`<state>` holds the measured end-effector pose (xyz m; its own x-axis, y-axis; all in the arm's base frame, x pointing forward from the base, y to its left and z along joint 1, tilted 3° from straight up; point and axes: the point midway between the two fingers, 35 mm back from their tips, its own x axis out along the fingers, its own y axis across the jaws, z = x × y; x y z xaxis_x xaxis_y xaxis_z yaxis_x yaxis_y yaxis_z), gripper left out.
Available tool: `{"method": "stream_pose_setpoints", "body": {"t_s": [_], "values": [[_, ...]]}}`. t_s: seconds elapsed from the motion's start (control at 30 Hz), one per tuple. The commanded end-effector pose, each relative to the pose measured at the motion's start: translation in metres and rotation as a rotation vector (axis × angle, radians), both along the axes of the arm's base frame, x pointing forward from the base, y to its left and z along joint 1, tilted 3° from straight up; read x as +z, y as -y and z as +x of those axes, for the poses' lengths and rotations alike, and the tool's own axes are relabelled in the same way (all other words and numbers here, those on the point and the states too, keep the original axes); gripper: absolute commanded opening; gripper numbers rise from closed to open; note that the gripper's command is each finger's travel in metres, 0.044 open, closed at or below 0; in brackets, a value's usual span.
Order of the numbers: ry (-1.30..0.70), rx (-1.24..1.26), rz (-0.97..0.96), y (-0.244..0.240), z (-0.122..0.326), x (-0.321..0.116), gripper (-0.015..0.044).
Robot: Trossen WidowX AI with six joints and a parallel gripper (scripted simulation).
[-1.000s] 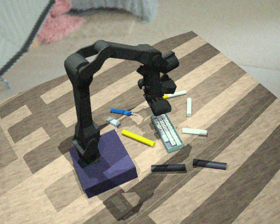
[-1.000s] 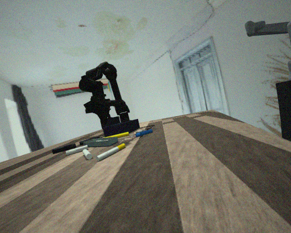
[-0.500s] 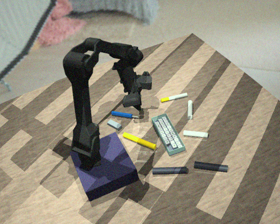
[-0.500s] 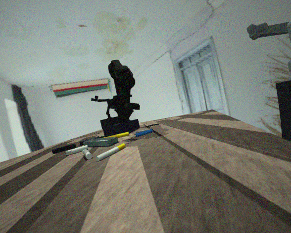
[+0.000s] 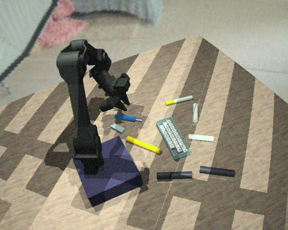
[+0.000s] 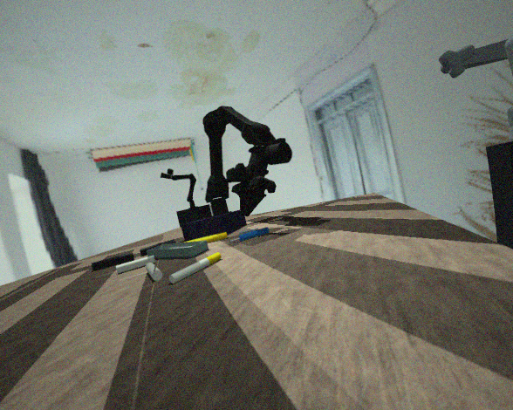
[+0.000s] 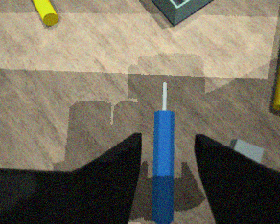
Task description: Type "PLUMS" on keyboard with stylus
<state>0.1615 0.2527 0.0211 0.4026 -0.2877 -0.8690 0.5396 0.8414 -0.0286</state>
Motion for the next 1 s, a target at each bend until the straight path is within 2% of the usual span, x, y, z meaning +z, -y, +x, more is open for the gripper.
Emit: {"method": "stream_pose_setpoints", "body": {"t_s": [0.0, 0.97], "values": [[0.013, -0.012, 0.001, 0.000, 0.001, -0.002, 0.0150], [0.013, -0.012, 0.001, 0.002, -0.002, -0.024, 0.0150]]}}
